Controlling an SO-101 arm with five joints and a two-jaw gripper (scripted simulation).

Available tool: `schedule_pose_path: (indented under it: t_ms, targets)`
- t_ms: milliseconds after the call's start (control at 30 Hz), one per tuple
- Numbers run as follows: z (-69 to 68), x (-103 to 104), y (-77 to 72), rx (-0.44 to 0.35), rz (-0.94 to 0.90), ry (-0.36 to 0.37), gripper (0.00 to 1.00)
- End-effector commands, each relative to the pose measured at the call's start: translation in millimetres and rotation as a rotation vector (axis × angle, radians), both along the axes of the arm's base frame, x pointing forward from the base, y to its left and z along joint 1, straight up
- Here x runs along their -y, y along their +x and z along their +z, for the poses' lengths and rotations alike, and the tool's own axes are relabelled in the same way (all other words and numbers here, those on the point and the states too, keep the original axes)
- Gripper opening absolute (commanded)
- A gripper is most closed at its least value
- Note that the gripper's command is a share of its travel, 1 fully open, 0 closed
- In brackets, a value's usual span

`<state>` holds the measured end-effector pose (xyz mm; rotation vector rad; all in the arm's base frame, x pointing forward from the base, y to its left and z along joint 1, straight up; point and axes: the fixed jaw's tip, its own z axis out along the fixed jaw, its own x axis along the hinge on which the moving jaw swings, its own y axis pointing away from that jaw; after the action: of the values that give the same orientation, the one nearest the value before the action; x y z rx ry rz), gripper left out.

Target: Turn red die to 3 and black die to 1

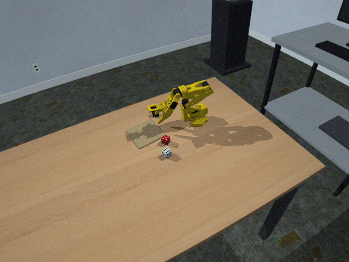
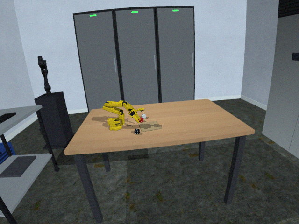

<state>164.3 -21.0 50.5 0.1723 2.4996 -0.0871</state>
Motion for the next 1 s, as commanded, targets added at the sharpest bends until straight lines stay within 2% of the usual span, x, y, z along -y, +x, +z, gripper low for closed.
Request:
schedule_pose_path:
  t_ms: [0, 67, 133, 267, 433, 967]
  targets:
    - [3.8, -32.6, 3.1, 0.017, 0.192, 0.003, 0.35]
    - [3.8, -45.8, 1.1, 0.017, 0.271, 0.004, 0.35]
    - [3.8, -45.8, 1.1, 0.017, 0.271, 0.004, 0.35]
    - [3.7, -66.3, -4.1, 0.017, 0.397, 0.005, 0.35]
    - [3.7, -80.1, -9.3, 0.016, 0.486, 0.006, 0.35]
    - [2.5, -83.0, -12.4, -0.002, 0.496, 0.015, 0.35]
